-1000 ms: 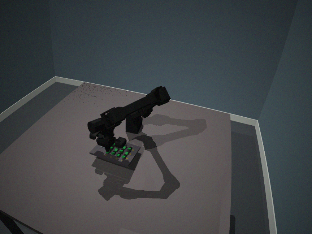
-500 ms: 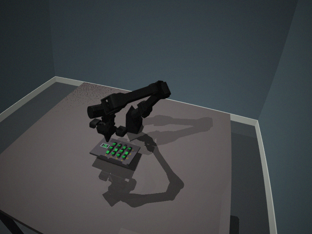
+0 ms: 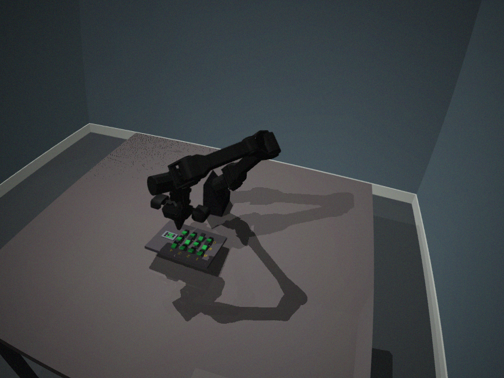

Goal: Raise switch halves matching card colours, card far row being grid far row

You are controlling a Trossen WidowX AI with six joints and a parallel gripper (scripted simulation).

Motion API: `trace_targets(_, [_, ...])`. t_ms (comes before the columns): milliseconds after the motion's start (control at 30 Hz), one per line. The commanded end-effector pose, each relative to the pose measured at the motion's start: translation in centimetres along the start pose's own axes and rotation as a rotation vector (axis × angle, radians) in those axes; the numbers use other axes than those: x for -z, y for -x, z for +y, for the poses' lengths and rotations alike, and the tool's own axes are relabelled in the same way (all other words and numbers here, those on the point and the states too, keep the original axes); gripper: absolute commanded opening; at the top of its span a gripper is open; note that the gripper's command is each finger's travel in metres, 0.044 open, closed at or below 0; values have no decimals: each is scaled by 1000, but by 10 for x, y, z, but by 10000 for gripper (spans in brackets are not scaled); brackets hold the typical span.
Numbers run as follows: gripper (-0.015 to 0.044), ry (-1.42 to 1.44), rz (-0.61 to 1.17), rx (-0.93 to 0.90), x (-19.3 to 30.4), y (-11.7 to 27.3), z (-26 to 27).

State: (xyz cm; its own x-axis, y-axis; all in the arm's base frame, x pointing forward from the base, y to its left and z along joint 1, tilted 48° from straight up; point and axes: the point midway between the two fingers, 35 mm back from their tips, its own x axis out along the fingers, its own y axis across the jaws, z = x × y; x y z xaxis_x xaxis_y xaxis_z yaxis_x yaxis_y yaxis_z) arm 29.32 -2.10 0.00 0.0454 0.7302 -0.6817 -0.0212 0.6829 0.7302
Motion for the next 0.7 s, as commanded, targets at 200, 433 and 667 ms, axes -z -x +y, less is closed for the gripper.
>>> trace_targets(200, [0,-11,9,-8,3,-21,0])
trace_targets(433, [0,-11,9,-8,2,-26,0])
trace_targets(667, [0,-10,9,-8,2,-35,1])
